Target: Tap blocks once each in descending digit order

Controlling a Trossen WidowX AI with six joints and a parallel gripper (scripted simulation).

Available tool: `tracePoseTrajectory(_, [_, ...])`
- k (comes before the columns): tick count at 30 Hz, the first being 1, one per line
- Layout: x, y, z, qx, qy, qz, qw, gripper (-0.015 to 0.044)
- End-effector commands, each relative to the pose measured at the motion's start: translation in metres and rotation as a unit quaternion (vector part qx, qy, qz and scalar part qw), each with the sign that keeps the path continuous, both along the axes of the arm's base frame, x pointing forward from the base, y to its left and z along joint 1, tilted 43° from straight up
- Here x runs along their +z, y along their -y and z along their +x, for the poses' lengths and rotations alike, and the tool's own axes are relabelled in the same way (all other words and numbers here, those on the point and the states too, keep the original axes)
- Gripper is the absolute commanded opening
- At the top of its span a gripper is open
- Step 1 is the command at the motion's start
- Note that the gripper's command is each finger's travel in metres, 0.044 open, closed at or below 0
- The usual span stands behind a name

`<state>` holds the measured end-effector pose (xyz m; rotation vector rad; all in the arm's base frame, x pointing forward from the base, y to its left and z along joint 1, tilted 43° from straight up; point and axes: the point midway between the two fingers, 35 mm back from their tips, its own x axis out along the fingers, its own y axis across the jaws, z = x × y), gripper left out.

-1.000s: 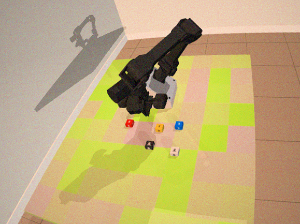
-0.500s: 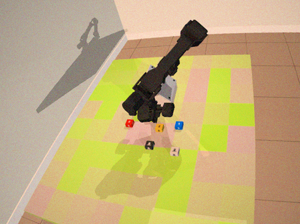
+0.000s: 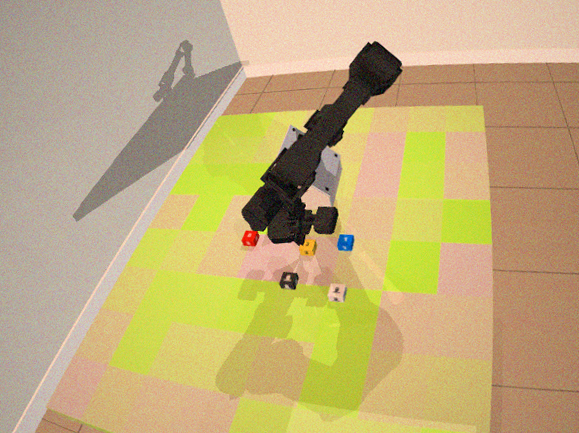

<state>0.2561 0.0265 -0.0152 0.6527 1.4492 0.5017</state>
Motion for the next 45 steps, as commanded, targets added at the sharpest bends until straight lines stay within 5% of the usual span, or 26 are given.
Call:
tracePoseTrajectory(1, [-0.006,-0.005,-0.002,-0.002,-0.005,0.004,1.000,0.0020])
tracePoseTrajectory(11, [-0.011,-0.010,-0.002,-0.002,-0.005,0.004,1.000,0.0020])
tracePoseTrajectory(29, [0.070,0.066,-0.009,-0.002,-0.006,0.002,1.000,0.0020])
tracePoseTrajectory(38, [0.129,0.000,-0.028,-0.002,-0.007,0.004,1.000,0.0020])
tracePoseTrajectory(45, [0.111,-0.017,-0.024,-0.002,-0.007,0.002,1.000,0.0020])
